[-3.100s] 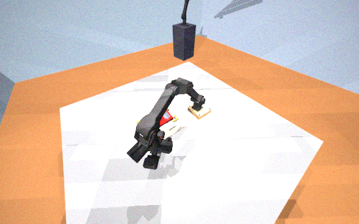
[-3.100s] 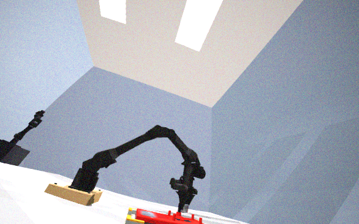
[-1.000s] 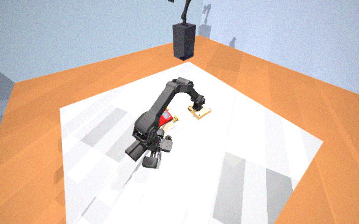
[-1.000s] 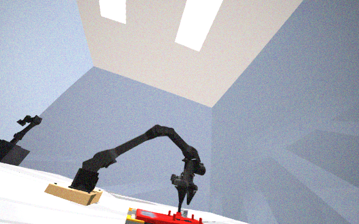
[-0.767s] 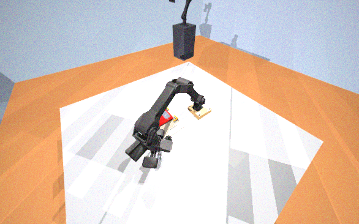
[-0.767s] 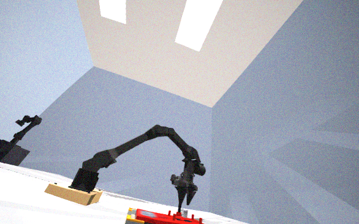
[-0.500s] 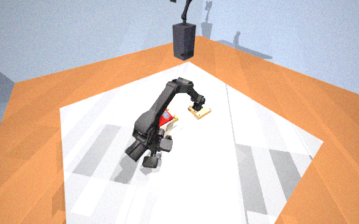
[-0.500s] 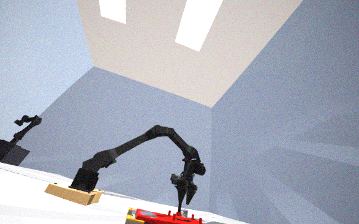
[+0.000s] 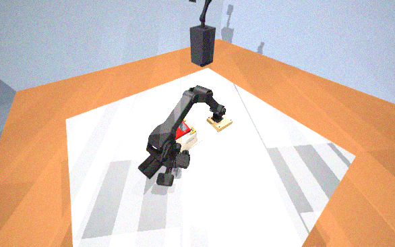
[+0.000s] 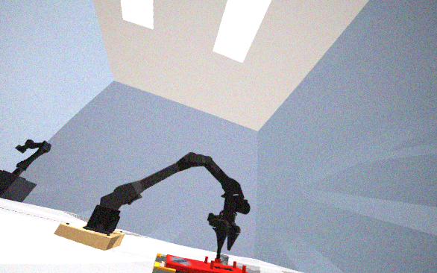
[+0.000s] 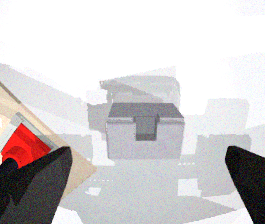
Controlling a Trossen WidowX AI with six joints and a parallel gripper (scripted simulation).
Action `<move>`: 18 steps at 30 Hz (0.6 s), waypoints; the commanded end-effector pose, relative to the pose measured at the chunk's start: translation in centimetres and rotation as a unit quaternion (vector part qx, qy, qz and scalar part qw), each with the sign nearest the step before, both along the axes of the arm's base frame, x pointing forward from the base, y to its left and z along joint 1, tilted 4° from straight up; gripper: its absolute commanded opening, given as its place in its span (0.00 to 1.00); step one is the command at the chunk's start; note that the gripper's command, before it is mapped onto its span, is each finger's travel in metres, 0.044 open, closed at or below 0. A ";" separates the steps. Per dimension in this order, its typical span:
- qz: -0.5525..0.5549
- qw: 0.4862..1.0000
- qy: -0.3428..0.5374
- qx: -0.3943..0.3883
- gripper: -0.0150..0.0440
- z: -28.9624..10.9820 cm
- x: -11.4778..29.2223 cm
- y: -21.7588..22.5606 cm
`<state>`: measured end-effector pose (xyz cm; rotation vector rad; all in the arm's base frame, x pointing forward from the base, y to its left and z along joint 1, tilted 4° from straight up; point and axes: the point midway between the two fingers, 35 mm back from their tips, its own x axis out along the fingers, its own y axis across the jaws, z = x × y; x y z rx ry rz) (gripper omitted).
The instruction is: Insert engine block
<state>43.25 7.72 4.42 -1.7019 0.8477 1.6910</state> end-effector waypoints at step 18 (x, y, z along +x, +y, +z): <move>-0.002 1.000 0.003 -0.003 1.00 -3.6 -0.2 -0.2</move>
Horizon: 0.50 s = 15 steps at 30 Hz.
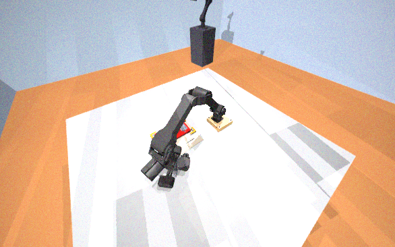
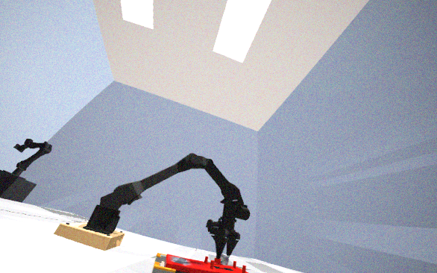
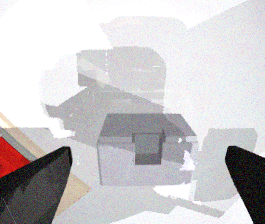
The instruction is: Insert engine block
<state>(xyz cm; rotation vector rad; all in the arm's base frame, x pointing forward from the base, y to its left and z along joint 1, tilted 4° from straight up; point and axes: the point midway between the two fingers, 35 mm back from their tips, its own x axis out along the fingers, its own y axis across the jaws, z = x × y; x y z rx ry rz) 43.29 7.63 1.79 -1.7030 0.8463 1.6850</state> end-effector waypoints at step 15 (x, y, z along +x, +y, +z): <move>-0.001 1.000 0.005 -0.003 0.61 -1.4 -0.2 -0.2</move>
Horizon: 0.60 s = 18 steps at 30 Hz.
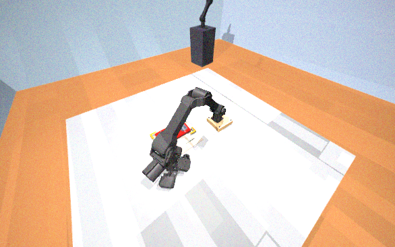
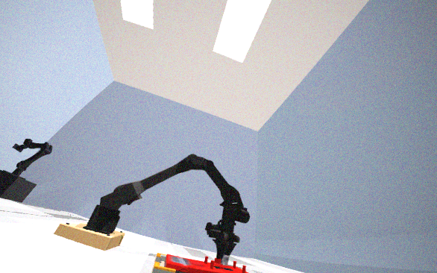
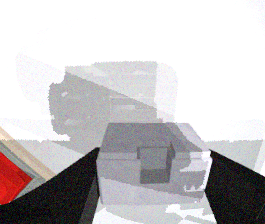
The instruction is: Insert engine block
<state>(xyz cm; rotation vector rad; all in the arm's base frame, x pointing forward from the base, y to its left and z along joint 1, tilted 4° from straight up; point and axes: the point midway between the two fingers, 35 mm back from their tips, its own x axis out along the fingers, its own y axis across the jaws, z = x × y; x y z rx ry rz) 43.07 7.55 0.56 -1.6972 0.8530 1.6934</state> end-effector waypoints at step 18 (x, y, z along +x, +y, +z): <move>-0.001 1.000 0.000 -0.002 0.25 3.3 0.7 0.2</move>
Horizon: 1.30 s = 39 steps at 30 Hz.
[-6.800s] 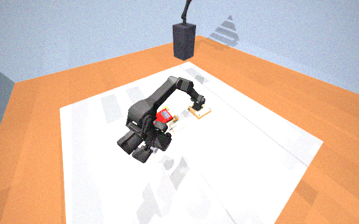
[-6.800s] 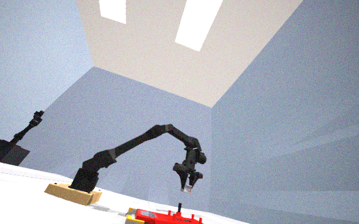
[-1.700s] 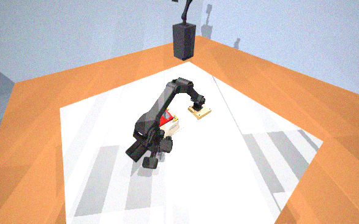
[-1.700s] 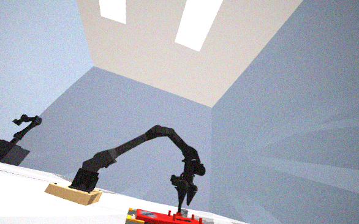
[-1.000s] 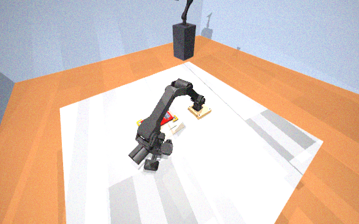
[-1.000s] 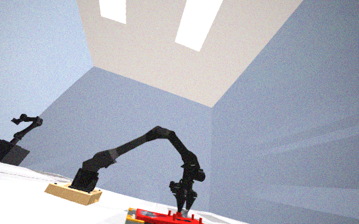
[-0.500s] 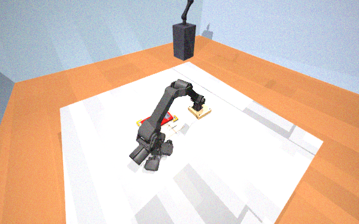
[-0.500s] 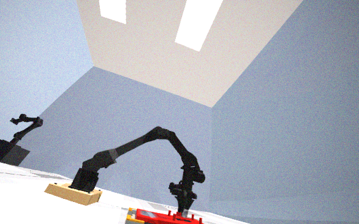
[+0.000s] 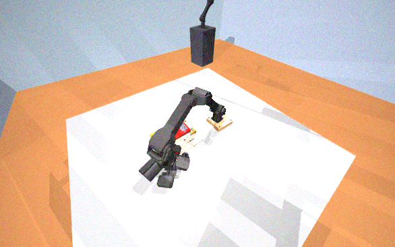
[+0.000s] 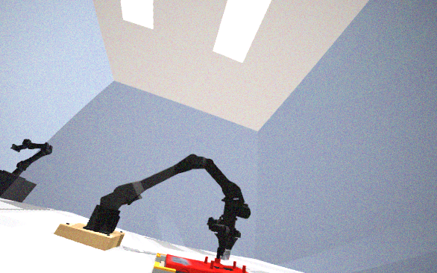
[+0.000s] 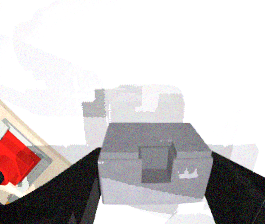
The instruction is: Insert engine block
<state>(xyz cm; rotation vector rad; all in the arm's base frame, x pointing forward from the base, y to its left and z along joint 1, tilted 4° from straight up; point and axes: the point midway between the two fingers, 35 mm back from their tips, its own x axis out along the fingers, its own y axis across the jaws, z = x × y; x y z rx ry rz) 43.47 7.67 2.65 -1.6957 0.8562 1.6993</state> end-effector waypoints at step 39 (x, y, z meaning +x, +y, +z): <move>-0.001 1.000 -0.002 -0.001 0.25 8.6 -0.2 0.3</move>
